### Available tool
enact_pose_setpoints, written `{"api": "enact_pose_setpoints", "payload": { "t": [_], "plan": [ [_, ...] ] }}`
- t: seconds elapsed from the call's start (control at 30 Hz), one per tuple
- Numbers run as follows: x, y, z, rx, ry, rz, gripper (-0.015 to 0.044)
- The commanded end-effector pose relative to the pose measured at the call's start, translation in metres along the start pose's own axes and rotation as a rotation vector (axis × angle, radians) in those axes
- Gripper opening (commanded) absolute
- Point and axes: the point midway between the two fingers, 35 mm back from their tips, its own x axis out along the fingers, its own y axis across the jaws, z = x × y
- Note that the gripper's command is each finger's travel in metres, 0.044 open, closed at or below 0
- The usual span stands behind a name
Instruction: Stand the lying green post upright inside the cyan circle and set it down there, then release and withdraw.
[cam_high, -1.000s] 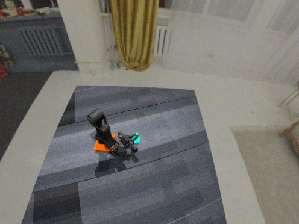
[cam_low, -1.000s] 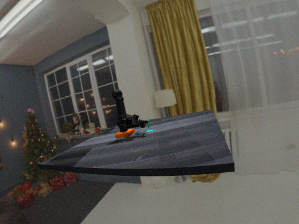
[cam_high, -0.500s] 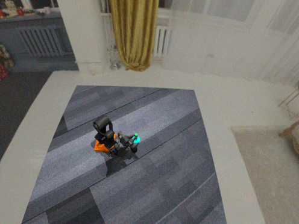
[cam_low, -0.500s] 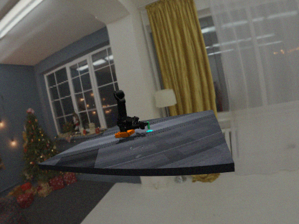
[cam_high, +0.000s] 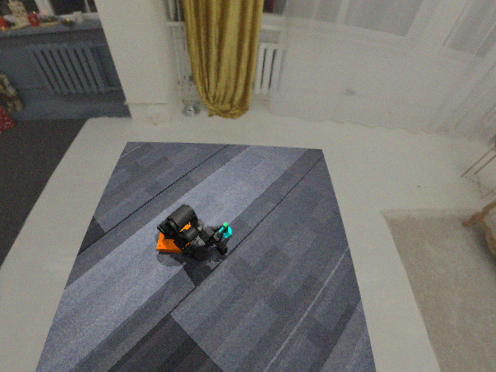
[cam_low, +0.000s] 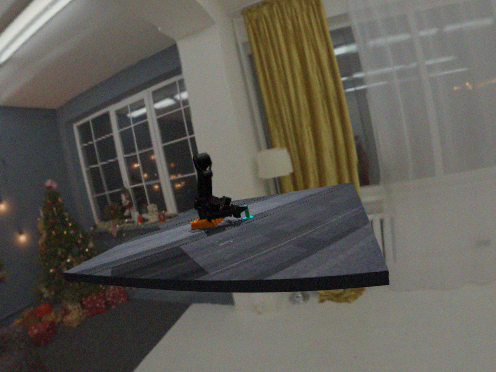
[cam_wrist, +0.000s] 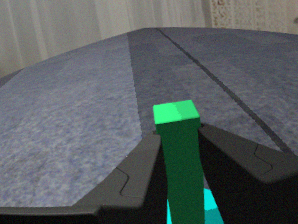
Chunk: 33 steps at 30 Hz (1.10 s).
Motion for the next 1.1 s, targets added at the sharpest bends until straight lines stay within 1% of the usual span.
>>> {"api": "enact_pose_setpoints", "payload": {
  "t": [0.0, 0.27, 0.73, 0.77, 1.07],
  "plan": [
    [0.0, 0.001, -0.002, 0.009, 0.003, -0.003, 0.0023],
    [0.0, 0.001, -0.002, 0.009, 0.003, -0.003, 0.0023],
    [0.0, 0.001, -0.002, 0.009, 0.003, -0.003, 0.039],
    [0.0, 0.001, -0.002, 0.009, 0.003, -0.003, 0.04],
    [0.0, -0.007, 0.012, 0.009, 0.003, -0.002, 0.04]
  ]
}}
